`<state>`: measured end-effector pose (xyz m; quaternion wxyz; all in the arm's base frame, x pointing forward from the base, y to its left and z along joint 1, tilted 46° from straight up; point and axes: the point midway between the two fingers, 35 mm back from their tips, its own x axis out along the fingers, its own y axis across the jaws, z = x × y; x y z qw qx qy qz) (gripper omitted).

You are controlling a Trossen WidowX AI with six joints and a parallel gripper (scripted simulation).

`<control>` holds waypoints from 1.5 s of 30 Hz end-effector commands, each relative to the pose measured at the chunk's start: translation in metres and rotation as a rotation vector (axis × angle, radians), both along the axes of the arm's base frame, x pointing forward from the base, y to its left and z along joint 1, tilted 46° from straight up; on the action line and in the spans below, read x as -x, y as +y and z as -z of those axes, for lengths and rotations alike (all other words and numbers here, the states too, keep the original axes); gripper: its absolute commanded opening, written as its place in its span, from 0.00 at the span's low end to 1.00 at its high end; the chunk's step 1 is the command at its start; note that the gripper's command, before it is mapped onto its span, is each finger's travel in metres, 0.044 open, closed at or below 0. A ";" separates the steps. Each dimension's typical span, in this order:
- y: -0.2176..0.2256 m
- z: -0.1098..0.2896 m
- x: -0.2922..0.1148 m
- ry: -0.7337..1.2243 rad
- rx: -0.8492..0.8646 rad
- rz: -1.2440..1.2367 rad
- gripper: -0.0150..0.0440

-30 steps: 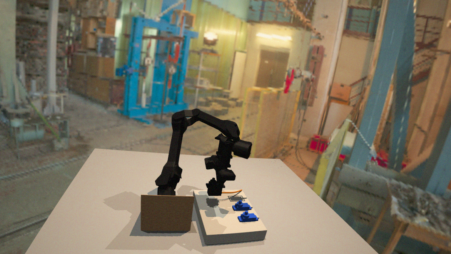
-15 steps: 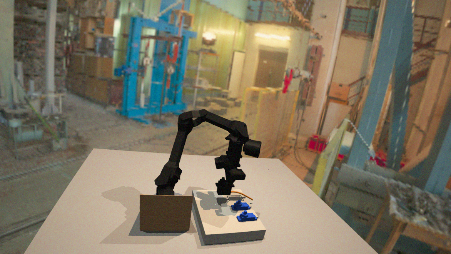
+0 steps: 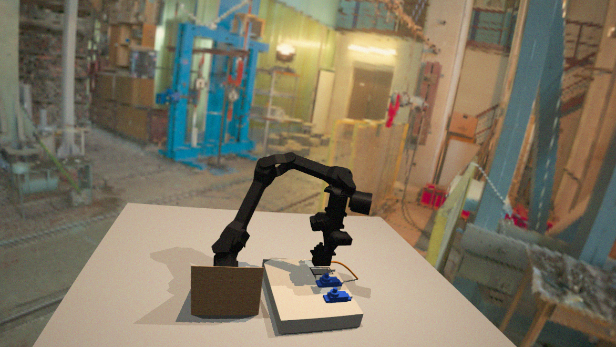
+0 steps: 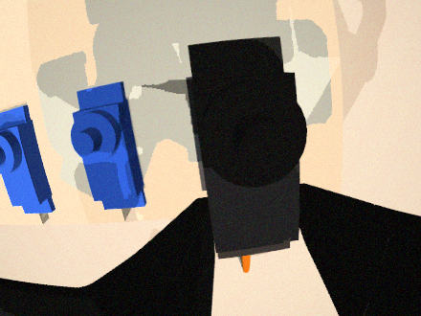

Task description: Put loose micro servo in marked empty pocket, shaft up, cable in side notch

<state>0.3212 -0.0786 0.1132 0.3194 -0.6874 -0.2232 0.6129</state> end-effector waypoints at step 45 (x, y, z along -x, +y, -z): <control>0.022 0.020 -0.012 0.003 -0.006 0.005 0.25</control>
